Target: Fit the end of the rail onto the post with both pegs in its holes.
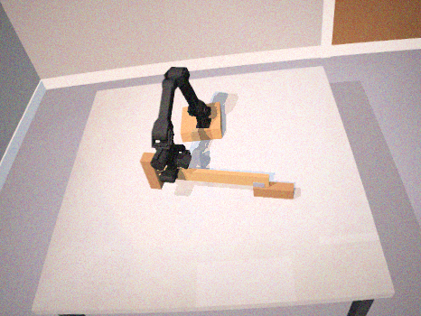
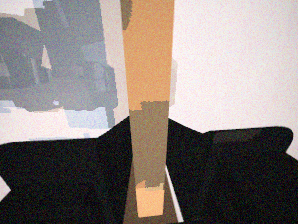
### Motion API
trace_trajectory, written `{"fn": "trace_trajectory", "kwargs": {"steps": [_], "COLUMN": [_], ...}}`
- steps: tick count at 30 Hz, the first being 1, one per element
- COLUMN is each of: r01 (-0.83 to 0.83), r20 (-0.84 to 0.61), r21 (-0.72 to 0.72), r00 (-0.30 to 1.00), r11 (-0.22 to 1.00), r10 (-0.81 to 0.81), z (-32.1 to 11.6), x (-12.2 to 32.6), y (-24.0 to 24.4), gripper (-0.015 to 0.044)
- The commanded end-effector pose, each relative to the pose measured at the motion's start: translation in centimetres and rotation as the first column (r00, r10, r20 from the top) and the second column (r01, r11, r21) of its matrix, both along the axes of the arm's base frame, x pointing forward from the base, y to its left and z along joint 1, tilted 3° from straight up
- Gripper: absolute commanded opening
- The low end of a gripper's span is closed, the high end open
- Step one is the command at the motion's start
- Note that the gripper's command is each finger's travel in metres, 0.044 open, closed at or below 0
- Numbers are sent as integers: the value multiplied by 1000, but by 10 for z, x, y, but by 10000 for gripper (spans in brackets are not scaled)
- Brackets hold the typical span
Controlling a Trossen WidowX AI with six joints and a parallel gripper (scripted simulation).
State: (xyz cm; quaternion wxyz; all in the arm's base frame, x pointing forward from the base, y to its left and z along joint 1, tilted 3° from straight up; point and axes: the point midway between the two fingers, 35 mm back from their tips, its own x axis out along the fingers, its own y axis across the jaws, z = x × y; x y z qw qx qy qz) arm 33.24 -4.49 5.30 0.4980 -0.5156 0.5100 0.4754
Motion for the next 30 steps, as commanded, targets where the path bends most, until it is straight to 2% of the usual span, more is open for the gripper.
{"fn": "trace_trajectory", "kwargs": {"steps": [1,30], "r01": [-2,-1], "r20": [5,5], "r21": [-3,-4], "r00": [1000,1000], "r11": [1000,1000], "r10": [2,2], "z": [2,0], "x": [2,2], "y": [-3,-12], "gripper": [0,0]}}
